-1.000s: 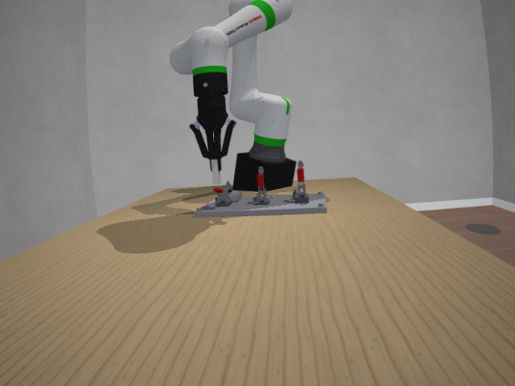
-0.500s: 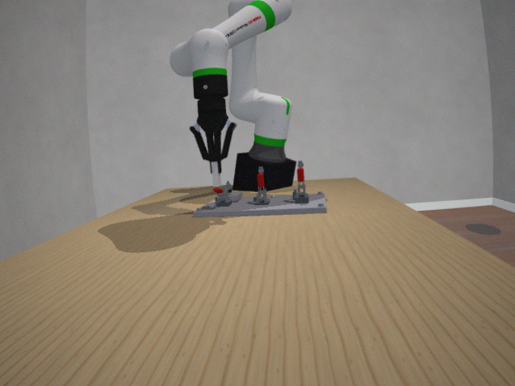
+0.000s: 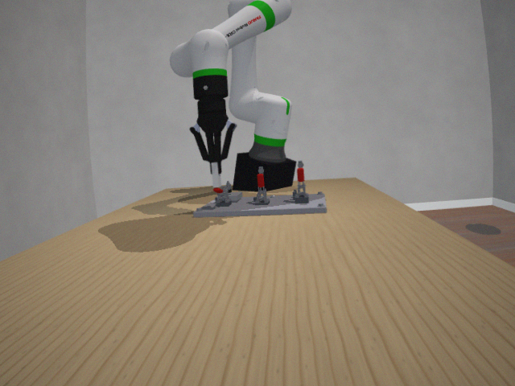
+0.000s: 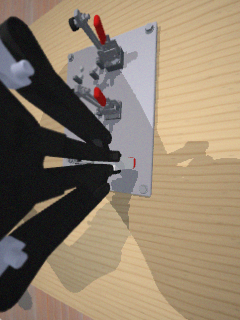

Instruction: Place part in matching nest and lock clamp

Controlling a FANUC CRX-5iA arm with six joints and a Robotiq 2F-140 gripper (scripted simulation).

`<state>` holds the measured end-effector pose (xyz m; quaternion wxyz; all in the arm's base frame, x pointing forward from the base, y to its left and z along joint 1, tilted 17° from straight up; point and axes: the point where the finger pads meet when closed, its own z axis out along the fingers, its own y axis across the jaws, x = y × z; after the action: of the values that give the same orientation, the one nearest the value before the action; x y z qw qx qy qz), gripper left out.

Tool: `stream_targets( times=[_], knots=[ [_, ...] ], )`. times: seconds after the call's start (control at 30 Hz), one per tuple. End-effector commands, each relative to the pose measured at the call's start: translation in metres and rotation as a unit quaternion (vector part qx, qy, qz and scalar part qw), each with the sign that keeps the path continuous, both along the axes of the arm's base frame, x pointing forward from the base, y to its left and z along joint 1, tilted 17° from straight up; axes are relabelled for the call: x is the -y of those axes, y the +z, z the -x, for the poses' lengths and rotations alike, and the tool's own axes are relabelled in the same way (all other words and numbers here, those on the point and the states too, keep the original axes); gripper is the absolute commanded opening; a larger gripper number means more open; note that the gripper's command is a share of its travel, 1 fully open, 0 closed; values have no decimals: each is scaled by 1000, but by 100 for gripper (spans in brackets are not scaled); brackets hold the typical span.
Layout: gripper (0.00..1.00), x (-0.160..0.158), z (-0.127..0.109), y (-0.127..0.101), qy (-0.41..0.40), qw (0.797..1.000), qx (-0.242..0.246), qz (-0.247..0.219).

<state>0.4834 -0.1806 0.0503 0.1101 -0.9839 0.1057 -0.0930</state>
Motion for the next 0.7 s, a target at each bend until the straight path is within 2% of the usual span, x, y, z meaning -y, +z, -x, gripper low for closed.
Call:
stream_targets(
  times=[0.0,0.67],
  knots=[
    [0,0,0,0,0,1000,0,0],
    [0,0,-1,-2,0,1000,0,0]
  ],
)
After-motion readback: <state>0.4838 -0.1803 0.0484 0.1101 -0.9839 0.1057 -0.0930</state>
